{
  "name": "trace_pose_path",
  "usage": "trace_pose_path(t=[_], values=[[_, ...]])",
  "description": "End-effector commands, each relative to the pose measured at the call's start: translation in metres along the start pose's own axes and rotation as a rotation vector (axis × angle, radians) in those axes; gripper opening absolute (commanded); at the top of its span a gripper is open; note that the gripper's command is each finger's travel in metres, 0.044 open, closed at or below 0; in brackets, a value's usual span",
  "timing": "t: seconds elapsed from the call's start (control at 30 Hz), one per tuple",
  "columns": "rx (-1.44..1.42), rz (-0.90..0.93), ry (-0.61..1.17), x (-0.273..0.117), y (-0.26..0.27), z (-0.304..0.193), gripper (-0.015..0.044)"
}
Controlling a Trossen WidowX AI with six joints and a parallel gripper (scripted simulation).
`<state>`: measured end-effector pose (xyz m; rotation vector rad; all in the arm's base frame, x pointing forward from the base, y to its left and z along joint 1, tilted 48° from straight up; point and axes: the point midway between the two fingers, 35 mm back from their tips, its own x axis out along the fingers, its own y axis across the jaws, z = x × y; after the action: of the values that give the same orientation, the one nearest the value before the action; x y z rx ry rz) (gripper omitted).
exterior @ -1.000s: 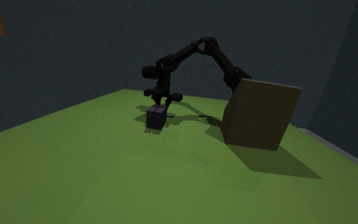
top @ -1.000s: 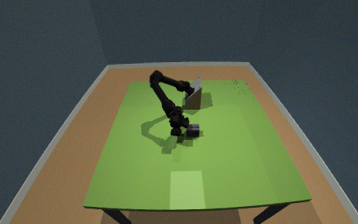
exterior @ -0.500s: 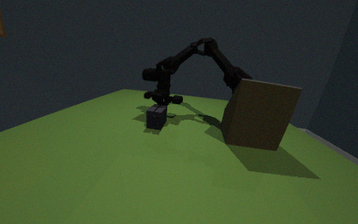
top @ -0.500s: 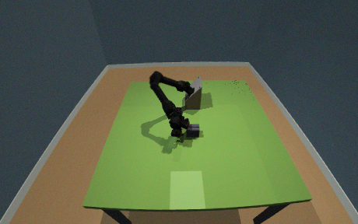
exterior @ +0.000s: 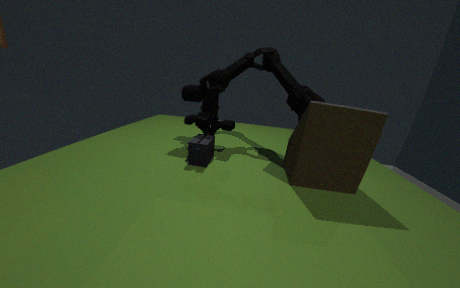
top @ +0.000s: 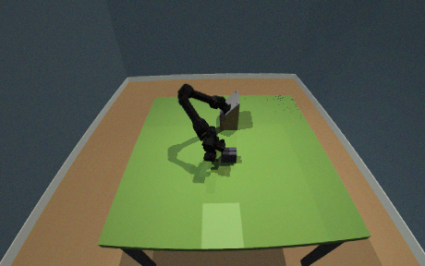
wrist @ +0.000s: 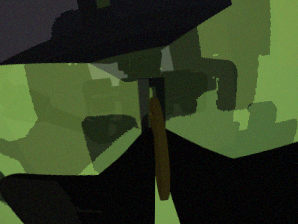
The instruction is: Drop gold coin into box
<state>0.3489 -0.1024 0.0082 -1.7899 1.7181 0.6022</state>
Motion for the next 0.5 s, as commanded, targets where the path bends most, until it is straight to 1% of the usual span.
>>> trace_pose_path(t=[0.0,0.47], values=[[0.011,-0.008,-0.001,-0.012,-0.003,-0.001,0.0000],[0.011,-0.007,-0.004,-0.047,-0.003,0.000,0.0000]])
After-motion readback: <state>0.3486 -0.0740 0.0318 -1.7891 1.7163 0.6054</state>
